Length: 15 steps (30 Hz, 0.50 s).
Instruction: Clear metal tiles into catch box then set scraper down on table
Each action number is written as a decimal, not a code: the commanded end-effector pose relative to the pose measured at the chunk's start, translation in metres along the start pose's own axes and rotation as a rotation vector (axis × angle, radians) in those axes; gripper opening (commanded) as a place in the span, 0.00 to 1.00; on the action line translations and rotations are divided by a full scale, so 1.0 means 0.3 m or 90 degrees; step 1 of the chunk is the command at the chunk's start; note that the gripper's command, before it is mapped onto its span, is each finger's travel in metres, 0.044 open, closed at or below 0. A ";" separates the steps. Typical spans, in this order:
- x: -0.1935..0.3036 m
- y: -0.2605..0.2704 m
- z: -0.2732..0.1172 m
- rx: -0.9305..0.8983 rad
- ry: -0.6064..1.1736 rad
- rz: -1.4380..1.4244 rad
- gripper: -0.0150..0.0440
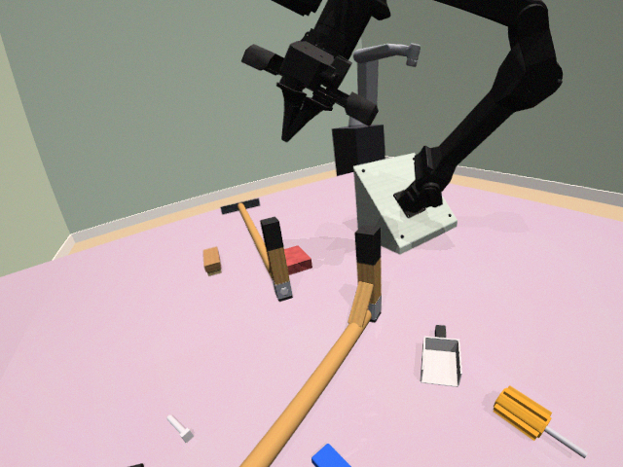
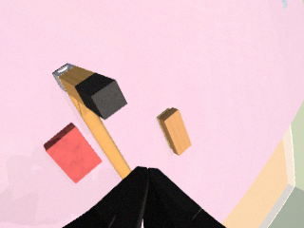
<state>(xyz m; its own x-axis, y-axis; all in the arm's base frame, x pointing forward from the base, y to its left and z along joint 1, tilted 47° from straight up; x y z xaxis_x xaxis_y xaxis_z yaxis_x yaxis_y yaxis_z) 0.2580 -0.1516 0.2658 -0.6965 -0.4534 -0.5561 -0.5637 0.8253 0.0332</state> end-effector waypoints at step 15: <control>0.034 0.068 0.081 -0.157 -0.020 0.124 0.25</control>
<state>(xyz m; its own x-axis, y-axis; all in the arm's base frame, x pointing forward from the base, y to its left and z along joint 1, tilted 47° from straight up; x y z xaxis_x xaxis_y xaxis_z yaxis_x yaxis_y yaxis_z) 0.2512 -0.1351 0.2473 -0.7666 -0.3205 -0.5565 -0.5320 0.8022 0.2709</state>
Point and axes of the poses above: the point midway between the two fingers, 35 mm back from their tips, its own z axis out along the fingers, its own y axis across the jaws, x = y × z, the point moved 8 cm from there along -z, back along the fingers, and after that the axes turned 1 degree about -z, right-handed, at the moved point
